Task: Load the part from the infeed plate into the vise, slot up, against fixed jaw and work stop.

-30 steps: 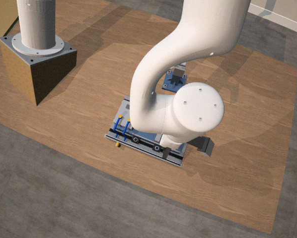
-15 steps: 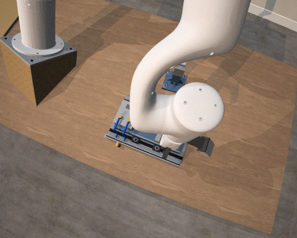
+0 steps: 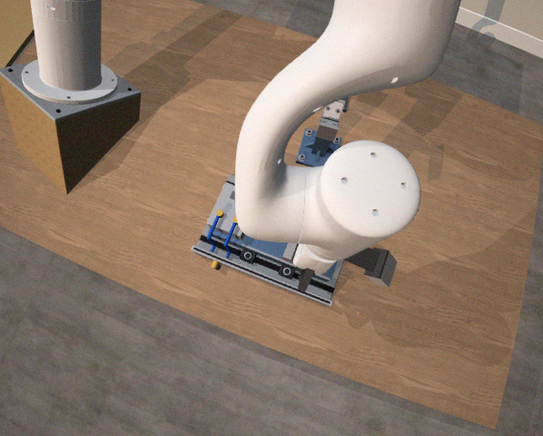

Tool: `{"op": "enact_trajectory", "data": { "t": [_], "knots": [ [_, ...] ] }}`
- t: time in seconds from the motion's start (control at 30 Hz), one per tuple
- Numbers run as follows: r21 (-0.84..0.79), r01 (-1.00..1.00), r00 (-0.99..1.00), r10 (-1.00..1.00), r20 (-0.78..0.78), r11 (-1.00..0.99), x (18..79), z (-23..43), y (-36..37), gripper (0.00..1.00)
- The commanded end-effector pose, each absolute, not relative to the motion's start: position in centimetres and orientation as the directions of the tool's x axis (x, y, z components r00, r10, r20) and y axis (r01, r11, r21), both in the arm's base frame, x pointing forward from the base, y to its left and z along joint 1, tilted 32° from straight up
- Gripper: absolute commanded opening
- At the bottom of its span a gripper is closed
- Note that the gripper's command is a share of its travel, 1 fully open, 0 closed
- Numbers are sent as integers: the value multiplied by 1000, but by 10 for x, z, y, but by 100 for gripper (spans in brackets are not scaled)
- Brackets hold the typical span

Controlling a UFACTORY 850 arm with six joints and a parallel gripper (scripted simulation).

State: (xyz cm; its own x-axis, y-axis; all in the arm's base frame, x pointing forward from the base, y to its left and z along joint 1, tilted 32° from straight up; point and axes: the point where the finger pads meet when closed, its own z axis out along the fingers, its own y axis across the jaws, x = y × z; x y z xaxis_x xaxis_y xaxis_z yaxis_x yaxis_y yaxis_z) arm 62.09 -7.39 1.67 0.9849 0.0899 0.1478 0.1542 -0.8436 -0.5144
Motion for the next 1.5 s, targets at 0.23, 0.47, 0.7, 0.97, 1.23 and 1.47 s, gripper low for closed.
{"op": "enact_trajectory", "data": {
  "t": [0.23, 0.47, 0.7, 0.97, 1.23, 1.47],
  "knots": [
    [-514, 155, 985, 89, 149, -844, 620, 40, -88, 81],
    [-514, 155, 985, 89, 149, -844, 618, 56, -99, 81],
    [-514, 155, 985, 89, 149, -844, 617, 64, -103, 81],
    [-514, 155, 985, 89, 149, -844, 617, 66, -105, 81],
    [-514, 155, 985, 89, 149, -844, 617, 66, -105, 0],
    [-514, 155, 985, 89, 149, -844, 617, 66, -105, 0]
  ]
}}
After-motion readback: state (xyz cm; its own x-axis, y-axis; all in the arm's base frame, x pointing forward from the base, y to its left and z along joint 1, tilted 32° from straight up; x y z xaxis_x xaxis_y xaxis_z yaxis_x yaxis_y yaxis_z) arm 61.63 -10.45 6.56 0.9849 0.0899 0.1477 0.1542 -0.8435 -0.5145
